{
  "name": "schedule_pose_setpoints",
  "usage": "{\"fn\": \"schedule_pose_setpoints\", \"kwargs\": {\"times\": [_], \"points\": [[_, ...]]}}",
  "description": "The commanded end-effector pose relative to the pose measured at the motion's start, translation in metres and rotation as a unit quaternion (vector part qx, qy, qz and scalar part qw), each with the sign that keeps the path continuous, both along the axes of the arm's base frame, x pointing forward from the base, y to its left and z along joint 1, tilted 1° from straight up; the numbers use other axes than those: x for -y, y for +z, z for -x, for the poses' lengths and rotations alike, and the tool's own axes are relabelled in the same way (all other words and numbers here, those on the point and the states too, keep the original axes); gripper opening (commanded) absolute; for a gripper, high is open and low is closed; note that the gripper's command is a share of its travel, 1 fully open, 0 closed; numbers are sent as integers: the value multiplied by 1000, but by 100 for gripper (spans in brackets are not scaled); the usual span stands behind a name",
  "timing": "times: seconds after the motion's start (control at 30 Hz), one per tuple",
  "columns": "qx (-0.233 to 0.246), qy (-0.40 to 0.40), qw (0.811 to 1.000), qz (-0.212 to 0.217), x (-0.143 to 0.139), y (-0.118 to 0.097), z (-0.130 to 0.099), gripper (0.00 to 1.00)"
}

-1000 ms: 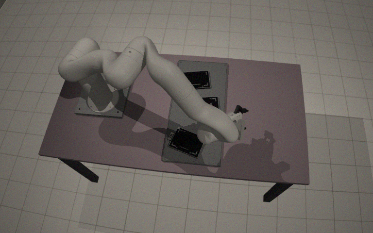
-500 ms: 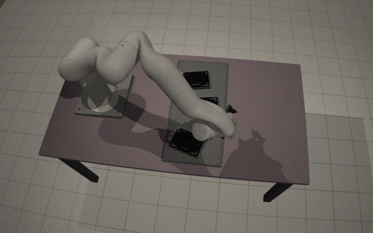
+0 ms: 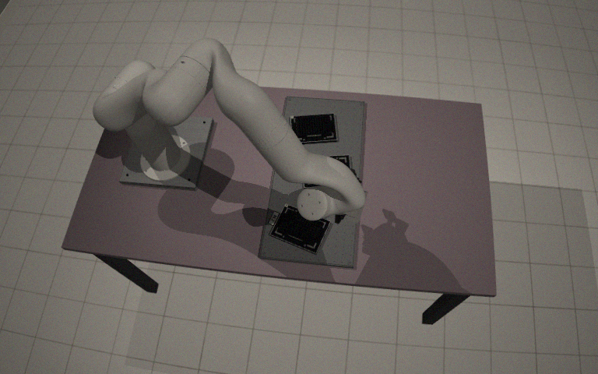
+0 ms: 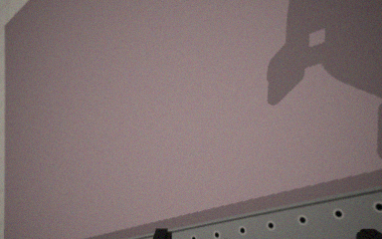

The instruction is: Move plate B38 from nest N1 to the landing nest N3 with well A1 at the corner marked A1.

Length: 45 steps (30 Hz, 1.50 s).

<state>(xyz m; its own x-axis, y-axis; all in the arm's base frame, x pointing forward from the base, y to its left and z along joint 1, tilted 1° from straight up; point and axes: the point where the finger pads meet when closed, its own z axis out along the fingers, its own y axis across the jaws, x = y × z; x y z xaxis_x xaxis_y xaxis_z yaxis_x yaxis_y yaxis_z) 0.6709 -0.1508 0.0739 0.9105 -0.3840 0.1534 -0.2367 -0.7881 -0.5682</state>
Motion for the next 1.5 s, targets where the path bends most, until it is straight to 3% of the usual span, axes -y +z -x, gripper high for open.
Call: {"fn": "schedule_pose_setpoints", "kwargs": {"times": [0.0,0.13,0.2,0.33,0.6,0.77,1.17,1.23,1.47], "points": [[-32,3,999,19,3,1,16,100],[-32,3,999,19,5,1,26,100],[-57,4,998,36,8,2,36,100],[-57,4,998,36,12,2,53,100],[-102,5,992,73,20,4,86,100],[-102,5,992,73,24,5,99,100],[-151,5,980,133,39,12,152,100],[-151,5,980,133,39,12,152,100],[-162,5,975,153,48,17,184,100]]}}
